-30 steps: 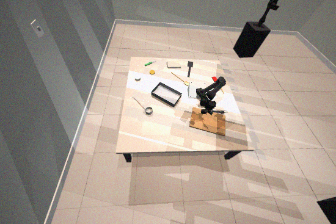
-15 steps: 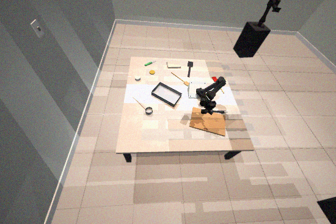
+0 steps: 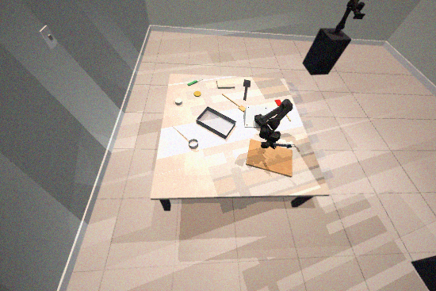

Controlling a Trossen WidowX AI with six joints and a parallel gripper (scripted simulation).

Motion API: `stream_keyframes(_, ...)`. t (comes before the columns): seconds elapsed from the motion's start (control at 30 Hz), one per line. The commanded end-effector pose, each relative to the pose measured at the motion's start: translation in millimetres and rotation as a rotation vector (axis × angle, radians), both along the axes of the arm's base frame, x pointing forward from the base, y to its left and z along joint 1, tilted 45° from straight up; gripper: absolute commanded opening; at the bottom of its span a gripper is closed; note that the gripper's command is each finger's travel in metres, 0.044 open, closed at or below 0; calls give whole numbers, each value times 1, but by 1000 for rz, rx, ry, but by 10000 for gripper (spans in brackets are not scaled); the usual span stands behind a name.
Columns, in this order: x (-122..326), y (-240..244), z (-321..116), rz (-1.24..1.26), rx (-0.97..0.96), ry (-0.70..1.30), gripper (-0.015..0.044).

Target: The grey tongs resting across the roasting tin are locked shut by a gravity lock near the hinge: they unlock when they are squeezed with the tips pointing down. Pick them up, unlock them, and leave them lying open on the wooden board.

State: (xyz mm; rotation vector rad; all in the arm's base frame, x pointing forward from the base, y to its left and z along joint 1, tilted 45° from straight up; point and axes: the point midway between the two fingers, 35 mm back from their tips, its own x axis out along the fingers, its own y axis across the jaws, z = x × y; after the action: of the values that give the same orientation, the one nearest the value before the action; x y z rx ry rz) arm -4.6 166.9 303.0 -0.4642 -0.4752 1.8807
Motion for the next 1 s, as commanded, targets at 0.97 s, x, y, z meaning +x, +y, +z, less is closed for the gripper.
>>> stream_keyframes(0.97, -8, 14, -11, -98, -432, 109, -150)
